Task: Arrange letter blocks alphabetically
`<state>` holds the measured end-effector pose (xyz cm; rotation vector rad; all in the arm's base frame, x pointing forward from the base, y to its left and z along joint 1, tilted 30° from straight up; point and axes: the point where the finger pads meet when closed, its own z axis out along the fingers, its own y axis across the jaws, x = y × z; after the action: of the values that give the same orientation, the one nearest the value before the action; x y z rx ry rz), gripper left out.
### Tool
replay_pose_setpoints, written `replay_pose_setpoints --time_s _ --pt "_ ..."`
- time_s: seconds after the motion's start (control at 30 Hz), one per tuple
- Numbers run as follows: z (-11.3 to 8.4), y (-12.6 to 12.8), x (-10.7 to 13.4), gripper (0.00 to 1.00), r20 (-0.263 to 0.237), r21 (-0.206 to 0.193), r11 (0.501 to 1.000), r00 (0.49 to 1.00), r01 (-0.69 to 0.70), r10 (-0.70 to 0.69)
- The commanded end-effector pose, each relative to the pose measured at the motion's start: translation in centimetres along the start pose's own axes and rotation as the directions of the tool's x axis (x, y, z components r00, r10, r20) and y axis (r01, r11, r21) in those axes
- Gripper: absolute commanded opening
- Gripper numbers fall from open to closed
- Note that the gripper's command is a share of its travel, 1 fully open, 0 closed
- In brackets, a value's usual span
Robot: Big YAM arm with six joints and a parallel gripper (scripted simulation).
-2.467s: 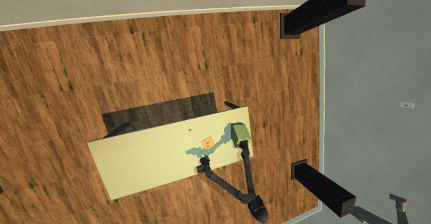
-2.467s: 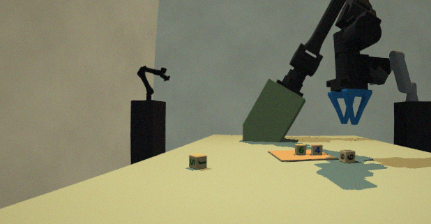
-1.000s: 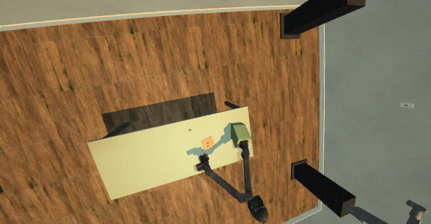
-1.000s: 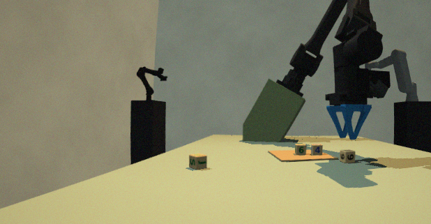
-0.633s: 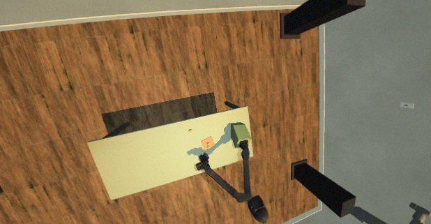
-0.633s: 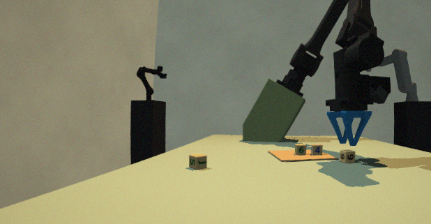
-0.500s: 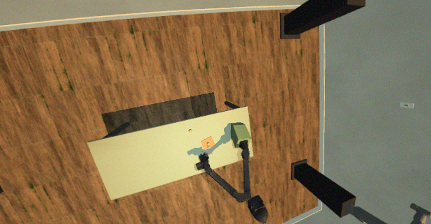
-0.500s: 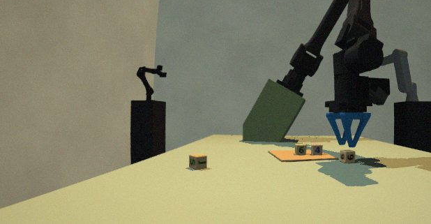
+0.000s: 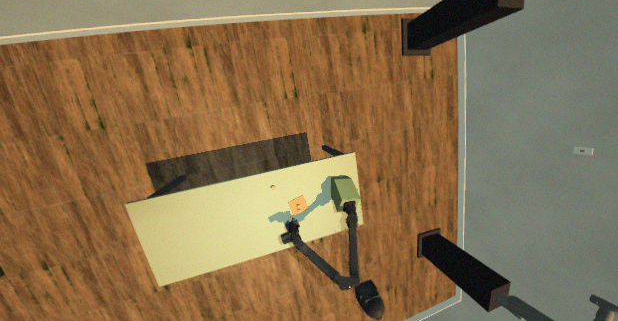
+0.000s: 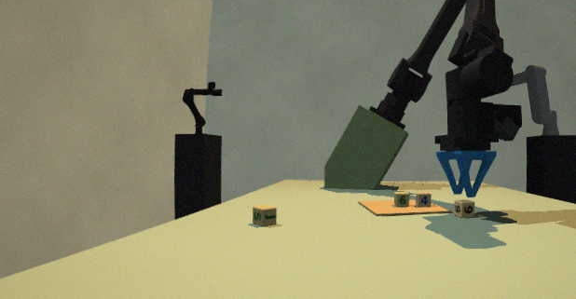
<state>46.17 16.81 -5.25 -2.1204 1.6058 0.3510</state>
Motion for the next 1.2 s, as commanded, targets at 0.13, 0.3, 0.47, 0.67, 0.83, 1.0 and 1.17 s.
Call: replay_pose_setpoints --time_s 0.13,0.3,0.47,0.67,0.83,1.0,1.17 --pt "-0.4 -1.7 -0.7 0.41 -0.001 0.031 0.999 1.000 0.015 -0.015" --pt "-0.4 -1.7 -0.7 0.41 -0.001 0.031 0.999 1.000 0.015 -0.015" --pt "-0.4 -1.7 -0.7 0.41 -0.001 0.031 0.999 1.000 0.015 -0.015" --pt "-0.2 -1.6 -0.7 0.41 0.000 0.028 0.999 1.000 0.015 -0.015" --pt "0.6 -1.5 -0.5 0.41 0.000 0.022 1.000 1.000 0.013 -0.013" --pt "1.4 -1.8 -0.6 0.41 0.000 0.027 1.000 1.000 0.015 -0.015" --pt "1.3 -2.0 -0.9 0.41 0.000 0.039 0.999 1.000 0.021 -0.021"
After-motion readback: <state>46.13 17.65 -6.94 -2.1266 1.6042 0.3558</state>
